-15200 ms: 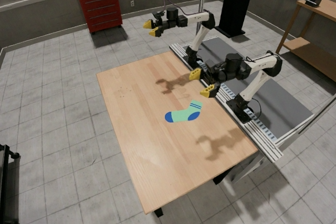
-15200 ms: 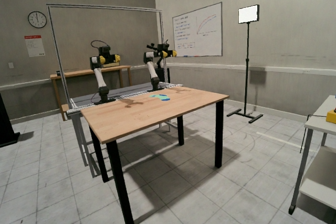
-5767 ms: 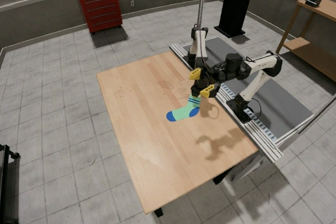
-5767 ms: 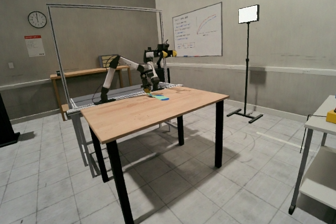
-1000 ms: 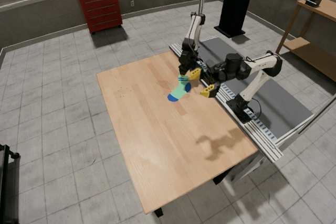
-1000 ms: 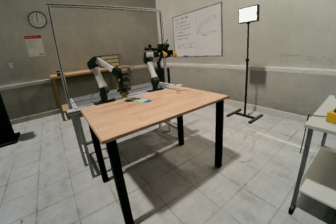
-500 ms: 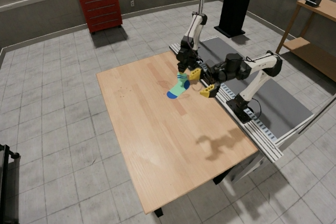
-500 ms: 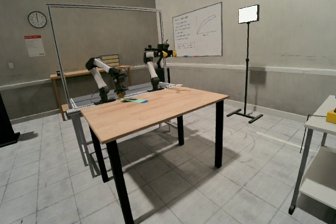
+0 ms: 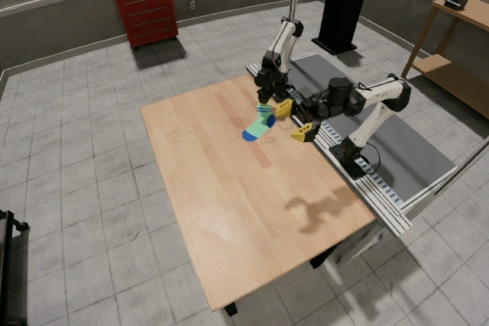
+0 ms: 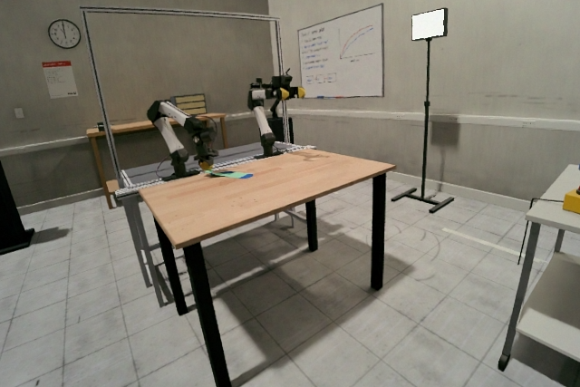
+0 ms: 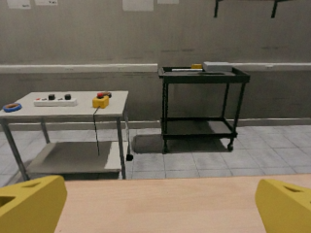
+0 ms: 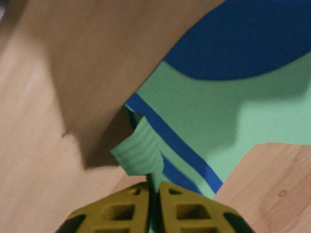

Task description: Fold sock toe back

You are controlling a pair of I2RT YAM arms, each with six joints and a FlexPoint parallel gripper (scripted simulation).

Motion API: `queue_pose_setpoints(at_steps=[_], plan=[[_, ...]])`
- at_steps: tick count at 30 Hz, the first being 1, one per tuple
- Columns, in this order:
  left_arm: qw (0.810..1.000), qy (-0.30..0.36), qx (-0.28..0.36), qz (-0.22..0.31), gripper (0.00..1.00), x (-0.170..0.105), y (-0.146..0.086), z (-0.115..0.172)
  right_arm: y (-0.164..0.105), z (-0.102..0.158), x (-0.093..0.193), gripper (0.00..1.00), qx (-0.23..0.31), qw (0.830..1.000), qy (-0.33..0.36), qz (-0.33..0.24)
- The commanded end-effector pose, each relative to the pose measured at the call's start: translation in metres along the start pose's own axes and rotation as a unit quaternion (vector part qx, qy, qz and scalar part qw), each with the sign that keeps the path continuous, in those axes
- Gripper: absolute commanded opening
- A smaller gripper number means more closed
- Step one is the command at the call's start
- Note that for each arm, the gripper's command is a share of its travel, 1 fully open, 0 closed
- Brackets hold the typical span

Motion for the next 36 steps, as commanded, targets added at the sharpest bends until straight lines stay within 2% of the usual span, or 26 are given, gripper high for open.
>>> queue_pose_setpoints(at_steps=[1, 4, 5, 17, 21, 22, 31, 32, 34, 36], plan=[[1.0, -0.001, -0.008, 0.0, 1.0, 0.0, -0.002, -0.005, 0.001, 0.001, 0.004, 0.05, -0.001, 1.0, -0.004, -0.006], [1.0, -0.001, -0.008, 0.0, 1.0, 0.0, -0.002, -0.005, -0.001, 0.001, 0.0, 0.05, -0.001, 1.0, -0.004, 0.001], [1.0, -0.001, -0.008, 0.0, 1.0, 0.0, -0.002, -0.005, 0.01, 0.001, 0.003, 0.05, -0.002, 1.0, 0.01, -0.003], [1.0, -0.001, -0.008, 0.0, 1.0, 0.0, -0.002, -0.005, 0.029, -0.001, 0.005, 0.05, -0.005, 1.0, 0.012, 0.002], [1.0, -0.001, -0.008, 0.0, 1.0, 0.0, -0.002, -0.005, 0.028, -0.002, 0.008, 0.05, -0.005, 1.0, 0.006, -0.008], [1.0, -0.001, -0.008, 0.0, 1.0, 0.0, -0.002, -0.005, 0.029, -0.003, 0.01, 0.39, -0.007, 1.0, 0.006, -0.013], [1.0, -0.001, -0.008, 0.0, 1.0, 0.0, -0.002, -0.005, 0.027, -0.001, 0.007, 0.39, -0.003, 1.0, 0.01, -0.007], [1.0, -0.001, -0.008, 0.0, 1.0, 0.0, -0.002, -0.005, 0.006, 0.001, 0.001, 0.39, -0.001, 1.0, 0.006, 0.003], [1.0, -0.001, -0.008, 0.0, 1.0, 0.0, -0.002, -0.005, 0.001, 0.002, 0.001, 0.39, -0.001, 1.0, 0.005, 0.0], [1.0, -0.001, -0.008, 0.0, 1.0, 0.0, -0.002, -0.005, 0.001, 0.003, -0.006, 0.39, 0.003, 1.0, 0.008, 0.02]])
Point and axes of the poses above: on each arm, the point where the finger pads meet when closed, its own y axis out along the fingers, its own x axis across the jaws, z = x × y, the point moved 7 cm from there along -y, back along the fingers, and after that the axes turned 6 degrees about -y, right-handed, at the moved point
